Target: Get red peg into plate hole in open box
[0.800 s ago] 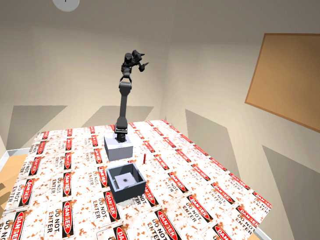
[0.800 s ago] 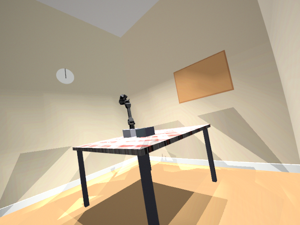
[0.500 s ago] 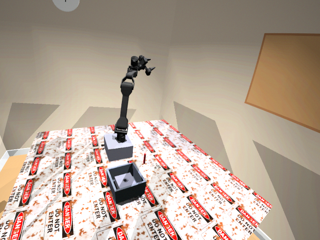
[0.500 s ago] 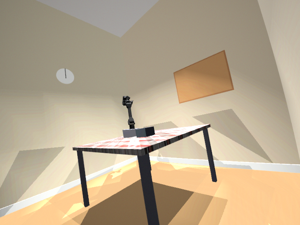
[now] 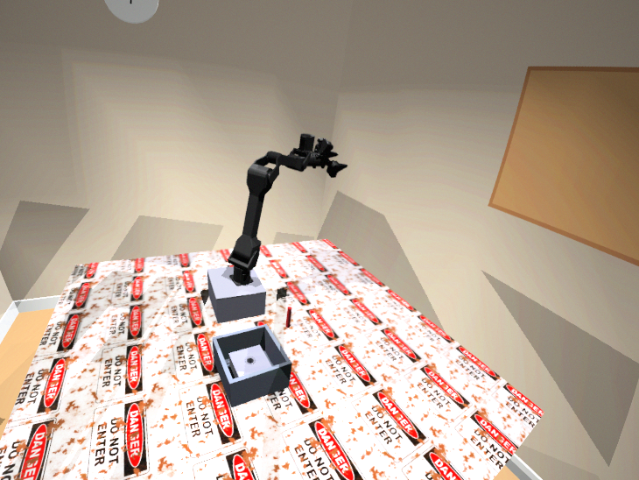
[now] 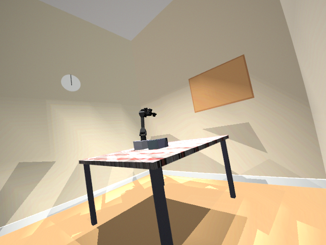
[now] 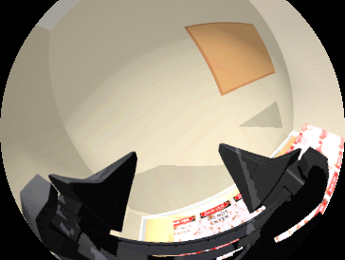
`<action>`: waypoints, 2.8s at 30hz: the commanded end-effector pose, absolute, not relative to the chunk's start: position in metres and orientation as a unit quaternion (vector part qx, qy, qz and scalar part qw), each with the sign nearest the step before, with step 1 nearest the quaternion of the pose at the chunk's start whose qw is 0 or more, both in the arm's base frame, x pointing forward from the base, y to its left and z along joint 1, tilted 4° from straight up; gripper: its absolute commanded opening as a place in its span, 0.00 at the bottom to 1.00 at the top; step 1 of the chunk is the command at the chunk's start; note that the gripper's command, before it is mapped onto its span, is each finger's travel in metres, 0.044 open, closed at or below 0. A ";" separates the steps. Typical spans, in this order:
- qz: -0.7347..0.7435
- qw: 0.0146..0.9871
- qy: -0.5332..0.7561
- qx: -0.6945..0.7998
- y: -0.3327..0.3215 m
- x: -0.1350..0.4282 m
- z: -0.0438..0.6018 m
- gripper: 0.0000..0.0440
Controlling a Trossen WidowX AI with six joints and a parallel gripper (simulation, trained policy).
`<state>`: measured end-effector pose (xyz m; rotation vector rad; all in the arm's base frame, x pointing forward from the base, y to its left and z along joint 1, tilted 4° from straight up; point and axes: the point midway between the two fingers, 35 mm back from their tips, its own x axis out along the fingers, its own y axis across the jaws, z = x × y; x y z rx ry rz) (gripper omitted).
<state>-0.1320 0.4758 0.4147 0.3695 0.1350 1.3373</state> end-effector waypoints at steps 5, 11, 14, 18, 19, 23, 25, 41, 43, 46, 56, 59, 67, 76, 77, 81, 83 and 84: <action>0.574 0.808 0.102 0.092 0.485 -0.033 0.366 1.00; 0.524 0.835 0.158 0.052 0.472 0.045 0.329 1.00; 0.496 0.846 0.189 0.042 0.459 0.081 0.313 1.00; 0.456 0.859 0.231 0.037 0.436 0.125 0.297 1.00; 0.445 0.861 0.241 0.037 0.430 0.135 0.293 1.00; 0.402 0.870 0.281 0.043 0.403 0.171 0.282 0.98; 0.380 0.874 0.299 0.047 0.389 0.187 0.276 0.98; 0.177 0.870 0.448 0.103 0.264 0.264 0.223 0.92; 0.148 0.865 0.467 0.110 0.248 0.267 0.214 0.92; 0.104 0.855 0.493 0.121 0.226 0.268 0.199 0.92; -0.042 0.806 0.573 0.143 0.162 0.256 0.149 0.92; -0.086 0.786 0.594 0.146 0.146 0.248 0.134 0.93; -0.202 0.728 0.637 0.151 0.109 0.223 0.097 0.94; -0.309 0.673 0.652 0.163 0.085 0.201 0.063 0.93; -0.317 0.669 0.651 0.166 0.084 0.199 0.059 0.93; -0.346 0.658 0.645 0.176 0.079 0.195 0.041 0.91; -0.356 0.655 0.641 0.182 0.077 0.193 0.032 0.90; -0.360 0.654 0.639 0.186 0.077 0.192 0.028 0.90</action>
